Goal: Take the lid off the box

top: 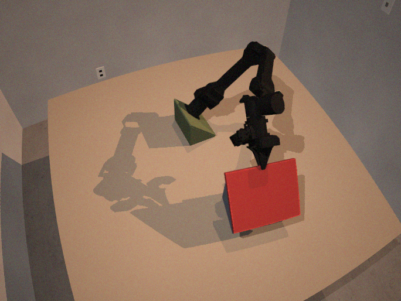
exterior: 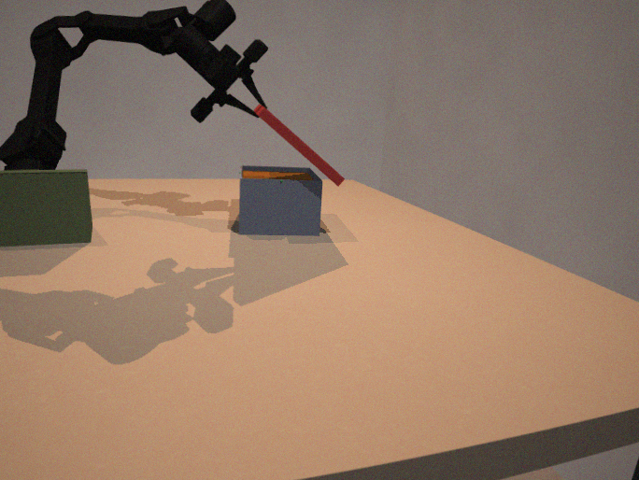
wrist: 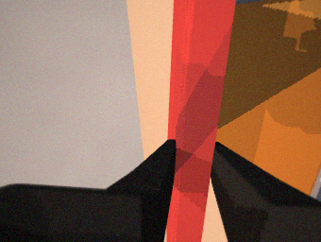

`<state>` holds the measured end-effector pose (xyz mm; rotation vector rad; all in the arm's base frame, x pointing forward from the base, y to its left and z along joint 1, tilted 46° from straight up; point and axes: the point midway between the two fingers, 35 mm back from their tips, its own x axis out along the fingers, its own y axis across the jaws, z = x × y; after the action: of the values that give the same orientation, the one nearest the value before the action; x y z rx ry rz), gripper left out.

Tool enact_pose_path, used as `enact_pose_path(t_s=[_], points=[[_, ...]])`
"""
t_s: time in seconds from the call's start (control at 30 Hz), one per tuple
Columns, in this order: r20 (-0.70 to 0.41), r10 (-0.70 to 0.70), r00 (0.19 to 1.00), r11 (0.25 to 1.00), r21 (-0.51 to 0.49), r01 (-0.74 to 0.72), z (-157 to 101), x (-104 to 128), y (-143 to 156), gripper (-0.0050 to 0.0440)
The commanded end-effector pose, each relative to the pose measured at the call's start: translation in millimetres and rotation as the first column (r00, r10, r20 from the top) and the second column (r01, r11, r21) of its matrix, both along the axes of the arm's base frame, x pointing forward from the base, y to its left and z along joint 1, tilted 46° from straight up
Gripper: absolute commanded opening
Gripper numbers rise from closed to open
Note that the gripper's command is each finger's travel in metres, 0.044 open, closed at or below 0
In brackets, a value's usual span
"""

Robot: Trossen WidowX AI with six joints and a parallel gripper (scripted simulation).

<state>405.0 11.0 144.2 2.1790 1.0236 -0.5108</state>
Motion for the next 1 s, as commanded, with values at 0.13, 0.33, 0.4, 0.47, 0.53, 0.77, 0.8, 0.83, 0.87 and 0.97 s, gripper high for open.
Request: enact_pose_path(t_s=[0.13,0.33,0.4,0.47,0.53,0.77,0.8,0.83,0.87,0.97], points=[[0.015,-0.004,1.000,1.000,-0.003,0.004,12.6,5.5,-11.3,-0.0050],[0.015,-0.004,1.000,1.000,-0.003,0.004,18.0,7.0,-16.7,-0.0050],[0.015,-0.004,1.000,1.000,-0.003,0.004,19.6,7.5,-18.3,-0.0050],[0.015,-0.004,1.000,1.000,-0.003,0.004,19.6,7.5,-18.3,-0.0050],[0.015,-0.004,1.000,1.000,-0.003,0.004,19.1,7.2,-18.4,-0.0050],[0.015,-0.004,1.000,1.000,-0.003,0.004,4.4,2.2,-25.2,-0.0050],[0.015,-0.004,1.000,1.000,-0.003,0.004,3.0,1.8,-26.6,-0.0050],[0.015,-0.004,1.000,1.000,-0.003,0.004,1.6,1.5,-28.0,-0.0050],[0.015,-0.004,1.000,1.000,-0.003,0.004,0.3,1.2,-29.5,-0.0050],[0.015,-0.004,1.000,1.000,-0.003,0.004,-3.8,0.3,-33.8,-0.0050]])
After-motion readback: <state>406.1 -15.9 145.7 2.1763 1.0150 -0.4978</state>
